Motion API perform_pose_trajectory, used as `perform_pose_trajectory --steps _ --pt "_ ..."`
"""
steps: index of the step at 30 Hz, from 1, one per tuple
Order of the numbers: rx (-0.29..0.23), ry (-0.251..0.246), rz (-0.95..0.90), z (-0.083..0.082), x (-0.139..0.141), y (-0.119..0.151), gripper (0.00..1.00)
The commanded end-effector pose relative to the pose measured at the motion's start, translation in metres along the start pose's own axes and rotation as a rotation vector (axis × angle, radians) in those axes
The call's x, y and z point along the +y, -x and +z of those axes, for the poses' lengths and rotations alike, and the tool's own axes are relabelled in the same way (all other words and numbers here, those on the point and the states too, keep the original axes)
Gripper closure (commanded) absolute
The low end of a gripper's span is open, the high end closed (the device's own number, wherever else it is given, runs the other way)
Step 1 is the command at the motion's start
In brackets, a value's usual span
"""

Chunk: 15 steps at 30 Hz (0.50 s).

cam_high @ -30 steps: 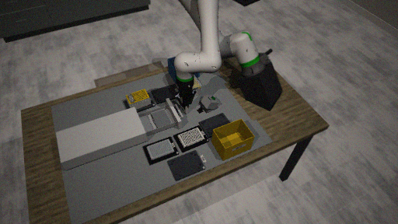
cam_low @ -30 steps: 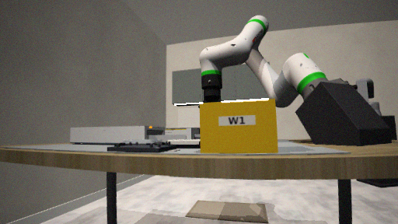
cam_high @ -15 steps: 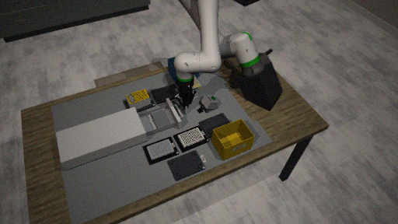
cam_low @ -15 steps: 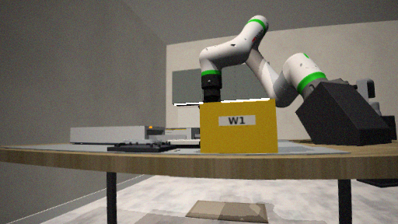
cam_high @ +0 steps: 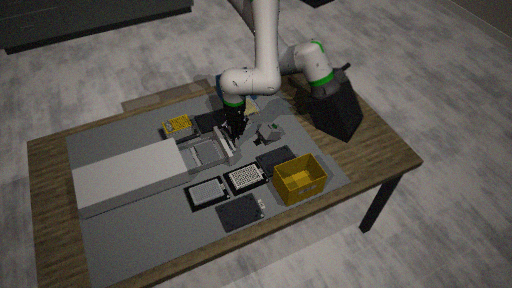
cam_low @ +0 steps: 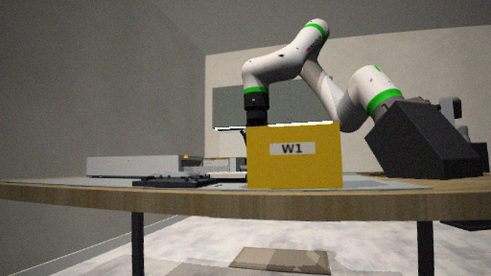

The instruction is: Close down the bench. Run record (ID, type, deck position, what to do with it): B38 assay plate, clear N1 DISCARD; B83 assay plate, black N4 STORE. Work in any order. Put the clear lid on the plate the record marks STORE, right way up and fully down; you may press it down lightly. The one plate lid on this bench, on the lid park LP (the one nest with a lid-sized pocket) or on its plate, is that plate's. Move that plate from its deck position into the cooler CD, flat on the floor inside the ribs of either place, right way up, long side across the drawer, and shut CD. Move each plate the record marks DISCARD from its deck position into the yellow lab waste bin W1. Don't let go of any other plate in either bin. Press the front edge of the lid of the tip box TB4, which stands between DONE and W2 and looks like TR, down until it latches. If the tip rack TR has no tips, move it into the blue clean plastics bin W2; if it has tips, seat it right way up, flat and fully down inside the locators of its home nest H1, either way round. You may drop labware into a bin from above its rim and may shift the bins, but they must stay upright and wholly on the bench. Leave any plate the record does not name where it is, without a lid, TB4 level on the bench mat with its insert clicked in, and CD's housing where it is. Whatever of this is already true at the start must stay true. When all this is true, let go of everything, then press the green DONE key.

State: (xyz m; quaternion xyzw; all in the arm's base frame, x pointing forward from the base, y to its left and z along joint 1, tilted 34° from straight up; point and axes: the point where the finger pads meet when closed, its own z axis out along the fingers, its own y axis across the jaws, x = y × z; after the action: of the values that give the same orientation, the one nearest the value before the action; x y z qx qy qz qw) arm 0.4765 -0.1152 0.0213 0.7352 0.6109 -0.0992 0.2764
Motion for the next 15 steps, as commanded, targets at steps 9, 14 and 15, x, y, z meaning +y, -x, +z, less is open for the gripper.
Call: perform_pose_trajectory --steps 9,14,15 --pt "0.000 0.000 0.000 0.000 0.014 0.000 1.00" --pt "0.000 0.000 0.000 0.000 0.018 0.000 1.00" --pt "0.000 0.000 0.000 0.000 0.020 0.000 1.00"
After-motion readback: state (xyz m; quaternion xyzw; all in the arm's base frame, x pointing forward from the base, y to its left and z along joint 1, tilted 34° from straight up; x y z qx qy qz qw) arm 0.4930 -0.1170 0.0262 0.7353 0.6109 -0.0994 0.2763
